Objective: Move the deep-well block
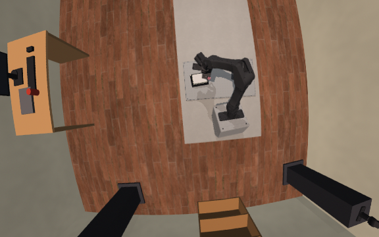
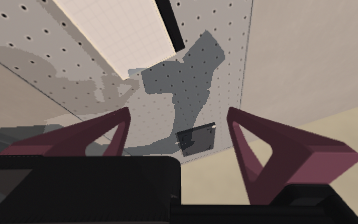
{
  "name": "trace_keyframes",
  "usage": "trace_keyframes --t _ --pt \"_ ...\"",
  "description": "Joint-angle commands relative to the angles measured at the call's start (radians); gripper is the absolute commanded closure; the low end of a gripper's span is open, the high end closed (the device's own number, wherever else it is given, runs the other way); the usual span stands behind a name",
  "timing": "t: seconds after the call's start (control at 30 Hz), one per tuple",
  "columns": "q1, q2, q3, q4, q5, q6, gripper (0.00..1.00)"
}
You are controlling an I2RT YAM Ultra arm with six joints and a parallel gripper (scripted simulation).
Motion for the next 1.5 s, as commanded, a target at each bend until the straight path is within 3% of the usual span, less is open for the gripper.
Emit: trace_keyframes --t 0.0,0.1,0.53,1.47 --pt "0.003 0.011 0.009 0.027 -0.087 -0.112 0.00" --pt "0.008 0.022 0.010 0.034 -0.092 -0.117 0.00" --pt "0.024 0.128 0.028 0.107 -0.287 -0.371 0.00" --pt "0.024 0.129 0.029 0.107 -0.287 -0.371 0.00"
